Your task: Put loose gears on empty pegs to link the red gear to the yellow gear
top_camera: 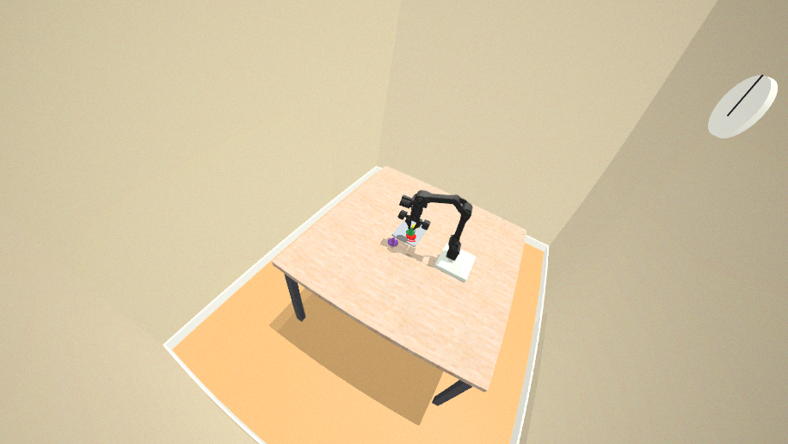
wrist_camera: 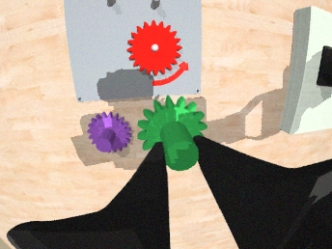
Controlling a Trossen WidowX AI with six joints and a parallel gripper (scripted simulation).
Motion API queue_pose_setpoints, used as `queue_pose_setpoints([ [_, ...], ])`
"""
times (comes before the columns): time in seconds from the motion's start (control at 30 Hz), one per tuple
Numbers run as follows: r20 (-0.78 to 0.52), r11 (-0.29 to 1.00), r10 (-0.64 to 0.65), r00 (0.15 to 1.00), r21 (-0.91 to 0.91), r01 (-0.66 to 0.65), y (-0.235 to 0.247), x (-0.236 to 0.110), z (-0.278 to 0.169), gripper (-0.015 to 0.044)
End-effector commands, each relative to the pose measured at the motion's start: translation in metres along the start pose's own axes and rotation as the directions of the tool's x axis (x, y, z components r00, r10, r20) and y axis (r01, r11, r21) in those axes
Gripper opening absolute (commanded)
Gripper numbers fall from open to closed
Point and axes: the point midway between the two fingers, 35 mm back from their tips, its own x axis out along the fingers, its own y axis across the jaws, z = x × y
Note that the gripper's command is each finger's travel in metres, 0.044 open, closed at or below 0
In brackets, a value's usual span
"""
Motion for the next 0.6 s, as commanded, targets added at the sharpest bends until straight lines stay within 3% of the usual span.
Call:
queue_pose_setpoints([
  [0.0,-0.008,1.000,-0.007,1.000,-0.002,0.007,0.000,0.004,0.007,0.0000],
  [0.57,-0.005,1.000,-0.012,1.000,-0.005,0.012,0.002,0.016,0.044,0.0000],
])
